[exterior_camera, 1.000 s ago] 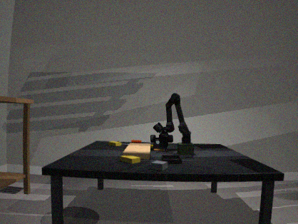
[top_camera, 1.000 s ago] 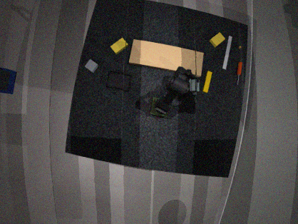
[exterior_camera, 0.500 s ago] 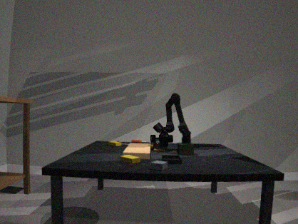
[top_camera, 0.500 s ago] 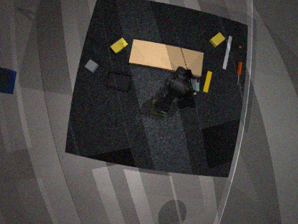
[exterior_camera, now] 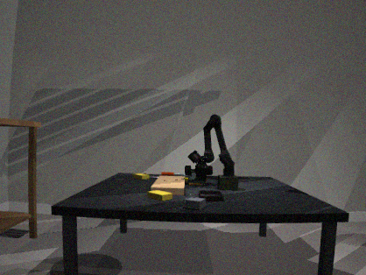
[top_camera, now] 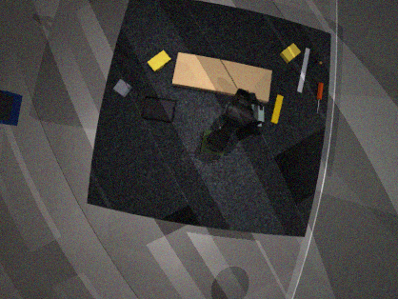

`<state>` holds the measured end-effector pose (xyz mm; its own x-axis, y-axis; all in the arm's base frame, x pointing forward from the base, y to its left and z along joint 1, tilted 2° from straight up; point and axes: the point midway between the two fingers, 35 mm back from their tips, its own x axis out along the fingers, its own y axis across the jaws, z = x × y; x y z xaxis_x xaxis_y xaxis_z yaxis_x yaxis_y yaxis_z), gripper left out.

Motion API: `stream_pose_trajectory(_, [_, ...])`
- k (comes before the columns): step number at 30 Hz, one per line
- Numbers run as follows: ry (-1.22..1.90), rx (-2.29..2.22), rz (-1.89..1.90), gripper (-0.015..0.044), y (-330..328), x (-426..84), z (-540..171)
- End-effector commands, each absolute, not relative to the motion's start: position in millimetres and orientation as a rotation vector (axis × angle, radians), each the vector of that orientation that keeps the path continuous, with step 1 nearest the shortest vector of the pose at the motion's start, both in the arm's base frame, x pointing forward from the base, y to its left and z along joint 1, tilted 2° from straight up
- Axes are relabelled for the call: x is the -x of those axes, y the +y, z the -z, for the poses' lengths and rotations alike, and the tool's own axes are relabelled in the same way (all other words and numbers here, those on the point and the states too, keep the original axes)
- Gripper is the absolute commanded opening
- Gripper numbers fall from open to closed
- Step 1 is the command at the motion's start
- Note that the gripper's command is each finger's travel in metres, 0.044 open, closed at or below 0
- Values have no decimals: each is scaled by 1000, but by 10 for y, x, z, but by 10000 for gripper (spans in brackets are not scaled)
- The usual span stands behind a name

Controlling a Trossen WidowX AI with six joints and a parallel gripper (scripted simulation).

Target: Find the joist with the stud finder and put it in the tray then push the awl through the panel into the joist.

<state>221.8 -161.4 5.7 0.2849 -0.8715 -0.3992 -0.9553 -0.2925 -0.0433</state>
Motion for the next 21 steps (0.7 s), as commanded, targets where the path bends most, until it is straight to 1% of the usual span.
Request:
stream_pose_trajectory(1, [1673,2283,-438,440,-1614,-2218,-57])
stream_pose_trajectory(21, [1672,2280,-441,440,-1547,-2205,-80])
